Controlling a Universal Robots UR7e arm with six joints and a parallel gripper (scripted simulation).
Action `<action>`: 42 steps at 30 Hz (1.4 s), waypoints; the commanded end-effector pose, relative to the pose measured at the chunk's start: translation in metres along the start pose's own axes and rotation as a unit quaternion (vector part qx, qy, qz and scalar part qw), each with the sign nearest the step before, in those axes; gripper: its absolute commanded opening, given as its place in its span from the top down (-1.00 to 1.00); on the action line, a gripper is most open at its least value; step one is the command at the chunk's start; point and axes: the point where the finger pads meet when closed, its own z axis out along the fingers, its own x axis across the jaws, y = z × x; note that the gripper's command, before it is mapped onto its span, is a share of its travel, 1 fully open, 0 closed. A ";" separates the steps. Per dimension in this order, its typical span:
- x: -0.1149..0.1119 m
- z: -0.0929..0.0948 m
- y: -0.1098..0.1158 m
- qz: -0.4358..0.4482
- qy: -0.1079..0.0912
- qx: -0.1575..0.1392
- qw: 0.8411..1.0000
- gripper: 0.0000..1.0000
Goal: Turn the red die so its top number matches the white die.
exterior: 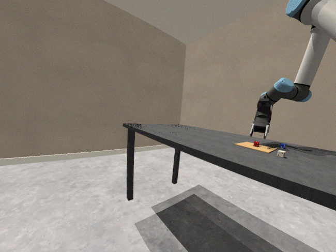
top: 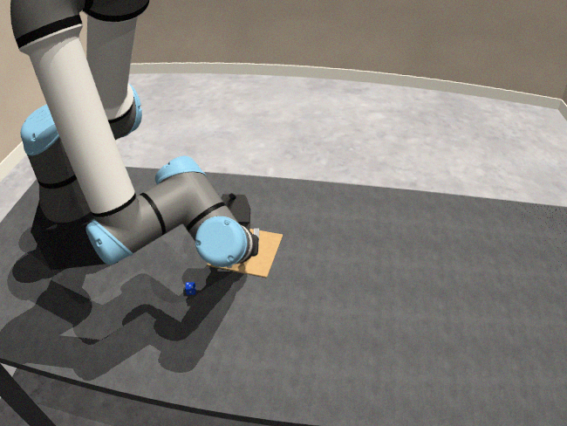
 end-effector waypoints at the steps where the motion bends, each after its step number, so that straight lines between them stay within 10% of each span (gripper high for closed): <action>1: 0.000 -0.012 -0.011 0.000 0.000 0.000 1.000 -1.00; 19: 0.000 -0.024 -0.024 0.000 0.000 -0.004 1.000 -1.00; 28: -0.001 -0.022 -0.027 -0.001 -0.004 -0.097 0.995 -1.00; 42: 0.000 -0.023 -0.028 0.000 -0.002 -0.146 0.989 -1.00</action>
